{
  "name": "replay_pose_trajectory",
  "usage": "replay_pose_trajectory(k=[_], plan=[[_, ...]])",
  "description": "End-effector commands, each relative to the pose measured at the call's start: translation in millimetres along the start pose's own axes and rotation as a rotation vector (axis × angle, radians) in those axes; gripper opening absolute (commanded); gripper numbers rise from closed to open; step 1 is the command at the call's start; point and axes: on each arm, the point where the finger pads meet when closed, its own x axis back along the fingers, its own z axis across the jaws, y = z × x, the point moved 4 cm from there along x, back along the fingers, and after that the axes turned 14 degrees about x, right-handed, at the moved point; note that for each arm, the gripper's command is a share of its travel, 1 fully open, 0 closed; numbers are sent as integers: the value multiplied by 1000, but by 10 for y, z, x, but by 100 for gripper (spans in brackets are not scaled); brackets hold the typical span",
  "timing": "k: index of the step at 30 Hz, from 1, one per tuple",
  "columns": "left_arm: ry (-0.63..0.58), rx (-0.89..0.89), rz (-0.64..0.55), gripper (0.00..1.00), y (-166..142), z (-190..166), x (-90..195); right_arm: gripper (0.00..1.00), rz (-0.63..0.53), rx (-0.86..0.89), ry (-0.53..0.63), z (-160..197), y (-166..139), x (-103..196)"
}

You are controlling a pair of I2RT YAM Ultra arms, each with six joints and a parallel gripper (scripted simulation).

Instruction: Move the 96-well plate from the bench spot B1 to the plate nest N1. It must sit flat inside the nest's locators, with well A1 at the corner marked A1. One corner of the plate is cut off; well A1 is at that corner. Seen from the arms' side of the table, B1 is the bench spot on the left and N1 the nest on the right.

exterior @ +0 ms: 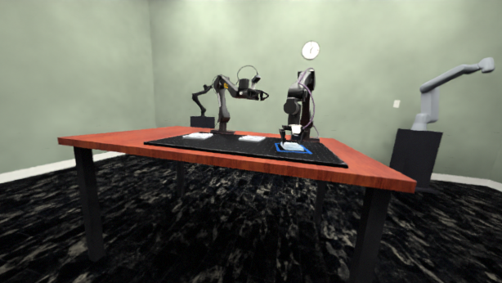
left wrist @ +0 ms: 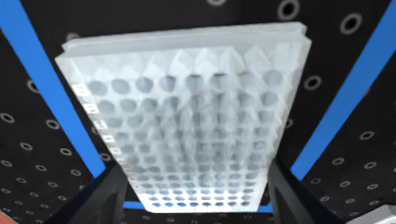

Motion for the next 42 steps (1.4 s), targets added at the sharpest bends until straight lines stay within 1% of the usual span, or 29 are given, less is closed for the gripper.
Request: replay_pose_trajectory(k=[1,3,4,5,8,10,13,16,22,24,29,32,34,36,42], plan=[[-4,13,-5,82,32,4,-40,100,-45,7,-23,-44,142,30],[-4,13,-5,79,32,4,-40,100,-45,7,-23,-44,142,30],[-4,13,-5,67,32,4,-40,100,-45,7,-23,-44,142,30],[-7,8,-9,78,34,2,15,100,-45,7,-23,-44,142,30],[-6,14,-8,78,35,-2,119,100,-45,7,-23,-44,142,30],[-6,14,-8,78,35,-2,119,100,-45,7,-23,-44,142,30],[-12,14,-14,78,33,-3,336,100,-45,7,-23,-44,142,30],[-12,14,-14,78,29,-3,457,100,-45,7,-23,-44,142,30],[10,25,9,78,11,39,447,100,-45,7,-23,-44,142,30],[14,18,14,78,5,-3,449,100,-45,7,-23,-44,142,30],[-6,-3,-7,78,38,-87,493,100,-45,7,-23,-44,142,30],[-25,-7,-27,78,54,-121,577,100,-45,7,-23,-44,142,30],[-18,30,-20,78,54,-120,540,100,-45,7,-23,-44,142,30],[-16,103,-21,78,56,-116,540,100,-45,7,-23,-44,142,30],[-2,435,-17,78,41,-91,539,100,-45,7,-23,-44,142,30]])
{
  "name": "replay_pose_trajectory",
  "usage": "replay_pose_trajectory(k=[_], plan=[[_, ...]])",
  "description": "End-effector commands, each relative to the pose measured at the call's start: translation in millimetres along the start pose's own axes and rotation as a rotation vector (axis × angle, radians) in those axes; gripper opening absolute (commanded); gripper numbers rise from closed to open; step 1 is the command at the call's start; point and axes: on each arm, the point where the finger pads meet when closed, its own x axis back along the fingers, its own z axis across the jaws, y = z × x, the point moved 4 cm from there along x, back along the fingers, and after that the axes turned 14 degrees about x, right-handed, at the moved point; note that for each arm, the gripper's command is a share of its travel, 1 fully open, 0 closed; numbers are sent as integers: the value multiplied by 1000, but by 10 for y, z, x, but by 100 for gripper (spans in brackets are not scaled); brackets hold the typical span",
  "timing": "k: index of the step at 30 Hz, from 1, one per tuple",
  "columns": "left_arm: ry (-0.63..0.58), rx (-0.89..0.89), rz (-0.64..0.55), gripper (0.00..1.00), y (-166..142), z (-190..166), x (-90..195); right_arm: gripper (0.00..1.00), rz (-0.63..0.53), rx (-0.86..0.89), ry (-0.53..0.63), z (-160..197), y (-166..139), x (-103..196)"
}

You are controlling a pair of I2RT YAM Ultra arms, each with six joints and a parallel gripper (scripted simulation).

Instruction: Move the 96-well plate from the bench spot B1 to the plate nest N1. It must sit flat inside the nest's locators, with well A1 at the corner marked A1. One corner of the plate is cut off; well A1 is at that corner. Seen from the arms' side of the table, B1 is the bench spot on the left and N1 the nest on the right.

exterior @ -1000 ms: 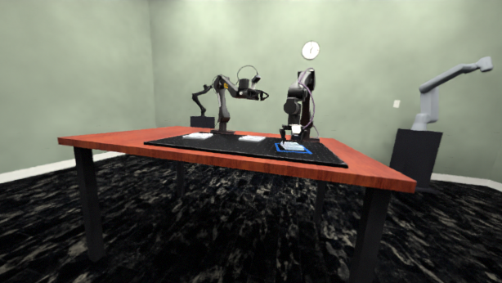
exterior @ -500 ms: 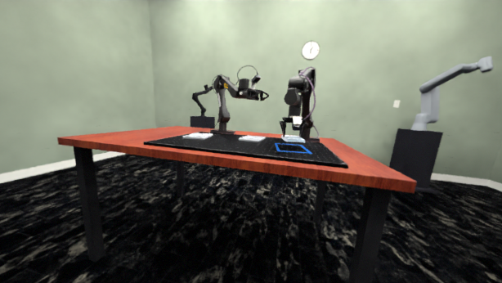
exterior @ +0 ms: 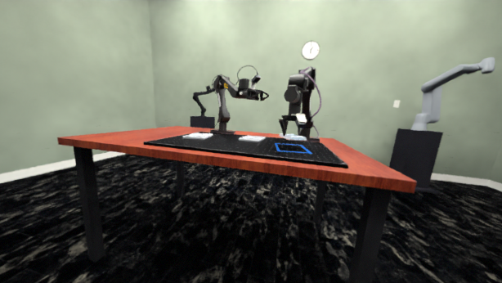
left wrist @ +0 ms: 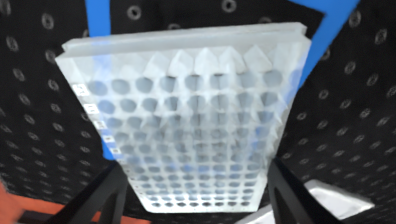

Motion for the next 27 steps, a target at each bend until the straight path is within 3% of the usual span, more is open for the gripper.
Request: replay_pose_trajectory(k=[1,17,19,27], plan=[[13,195,-7,78,-29,-26,47,100,-45,7,-23,-44,142,30],[18,871,-13,78,-30,-28,47,100,-45,7,-23,-44,142,30],[18,871,-13,78,-30,-28,47,100,-45,7,-23,-44,142,30],[19,1143,-16,78,-29,-31,47,100,-45,7,-23,-44,142,30]])
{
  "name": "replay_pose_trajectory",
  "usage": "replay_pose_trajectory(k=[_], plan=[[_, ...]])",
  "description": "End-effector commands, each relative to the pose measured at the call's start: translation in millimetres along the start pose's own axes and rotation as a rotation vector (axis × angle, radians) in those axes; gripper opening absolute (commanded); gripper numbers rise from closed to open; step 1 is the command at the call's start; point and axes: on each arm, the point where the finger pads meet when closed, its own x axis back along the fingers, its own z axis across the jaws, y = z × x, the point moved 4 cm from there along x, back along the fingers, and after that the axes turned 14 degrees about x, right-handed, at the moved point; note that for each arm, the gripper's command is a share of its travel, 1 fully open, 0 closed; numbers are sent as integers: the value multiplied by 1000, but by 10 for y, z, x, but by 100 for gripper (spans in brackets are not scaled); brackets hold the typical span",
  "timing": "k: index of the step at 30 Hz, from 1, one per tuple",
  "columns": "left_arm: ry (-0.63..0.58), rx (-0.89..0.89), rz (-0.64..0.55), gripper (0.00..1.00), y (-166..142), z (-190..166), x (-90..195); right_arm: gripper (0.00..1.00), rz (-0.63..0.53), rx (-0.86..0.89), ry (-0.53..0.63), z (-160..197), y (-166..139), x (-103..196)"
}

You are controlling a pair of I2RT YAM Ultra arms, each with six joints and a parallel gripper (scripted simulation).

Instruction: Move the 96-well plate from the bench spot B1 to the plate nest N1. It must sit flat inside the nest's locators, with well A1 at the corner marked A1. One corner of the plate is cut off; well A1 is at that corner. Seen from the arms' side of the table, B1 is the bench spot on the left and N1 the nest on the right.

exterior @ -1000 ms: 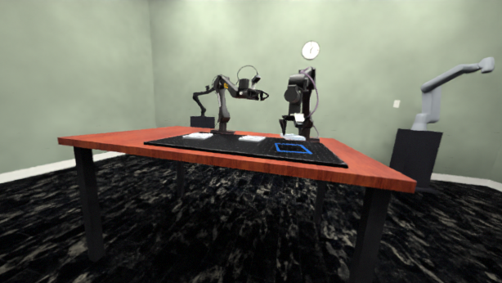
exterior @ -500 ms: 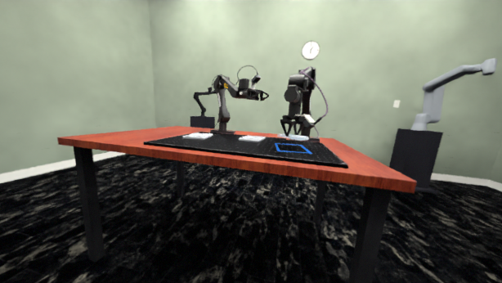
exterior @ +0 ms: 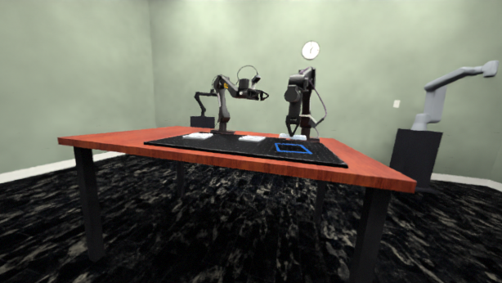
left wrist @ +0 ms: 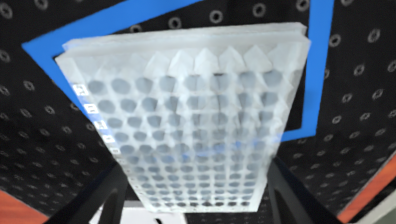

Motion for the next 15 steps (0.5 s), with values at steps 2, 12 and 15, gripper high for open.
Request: replay_pose_trajectory(k=[2,12,15], plan=[[4,151,-19,78,-46,-3,46,100,-45,7,-23,-44,142,30],[3,138,-19,78,-47,-4,46,100,-45,7,-23,-44,142,30],[-23,203,-3,78,-78,-15,-4,100,-45,7,-23,-44,142,30]])
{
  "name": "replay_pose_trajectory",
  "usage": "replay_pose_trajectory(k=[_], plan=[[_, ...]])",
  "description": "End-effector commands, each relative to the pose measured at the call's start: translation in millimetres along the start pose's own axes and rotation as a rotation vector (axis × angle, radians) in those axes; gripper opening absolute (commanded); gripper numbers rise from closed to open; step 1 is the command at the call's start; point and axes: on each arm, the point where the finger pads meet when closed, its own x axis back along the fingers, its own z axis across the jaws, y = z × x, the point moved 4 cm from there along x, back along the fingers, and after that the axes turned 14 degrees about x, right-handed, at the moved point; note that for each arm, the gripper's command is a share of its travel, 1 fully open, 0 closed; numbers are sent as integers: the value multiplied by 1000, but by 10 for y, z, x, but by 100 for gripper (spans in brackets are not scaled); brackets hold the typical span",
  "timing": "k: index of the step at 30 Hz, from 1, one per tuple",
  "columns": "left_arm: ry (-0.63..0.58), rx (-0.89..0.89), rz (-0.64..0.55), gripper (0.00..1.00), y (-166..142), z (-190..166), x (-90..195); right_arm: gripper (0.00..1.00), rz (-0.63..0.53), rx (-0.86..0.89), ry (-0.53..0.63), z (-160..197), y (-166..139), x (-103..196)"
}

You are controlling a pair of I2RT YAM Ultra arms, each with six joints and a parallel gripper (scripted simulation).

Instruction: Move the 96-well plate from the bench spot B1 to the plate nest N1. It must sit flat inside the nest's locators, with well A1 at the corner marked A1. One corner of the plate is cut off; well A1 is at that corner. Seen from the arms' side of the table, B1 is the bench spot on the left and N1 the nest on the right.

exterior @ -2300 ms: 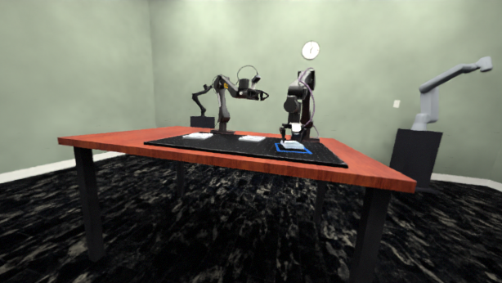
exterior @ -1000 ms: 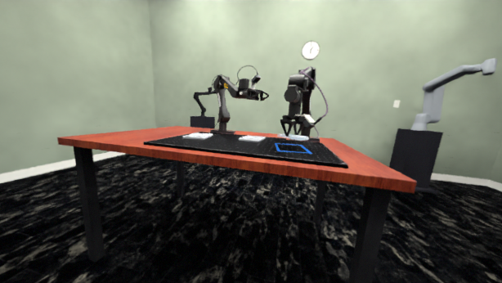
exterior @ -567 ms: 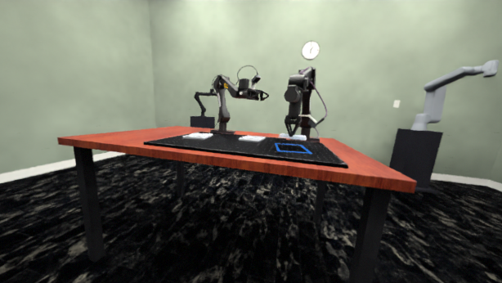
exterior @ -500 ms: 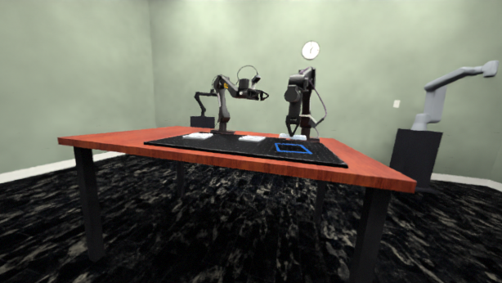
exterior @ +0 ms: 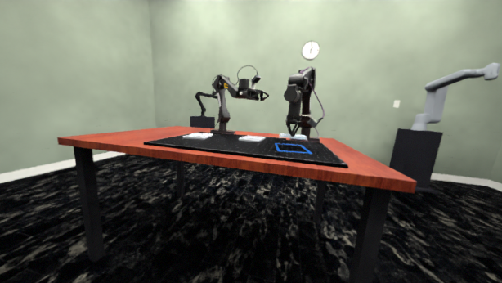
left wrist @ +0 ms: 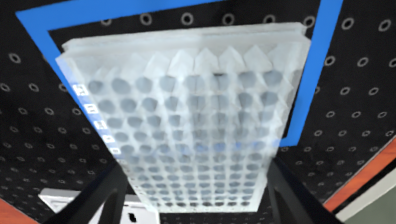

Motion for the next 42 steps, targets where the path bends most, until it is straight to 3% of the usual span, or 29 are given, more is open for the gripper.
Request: replay_pose_trajectory(k=[1,12,42], plan=[[-29,56,7,78,-77,1,-44,100,-45,7,-23,-44,142,30],[7,60,-21,78,-26,75,-432,100,-45,7,-23,-44,142,30],[-19,56,-8,78,-22,-78,-361,100,-45,7,-23,-44,142,30]])
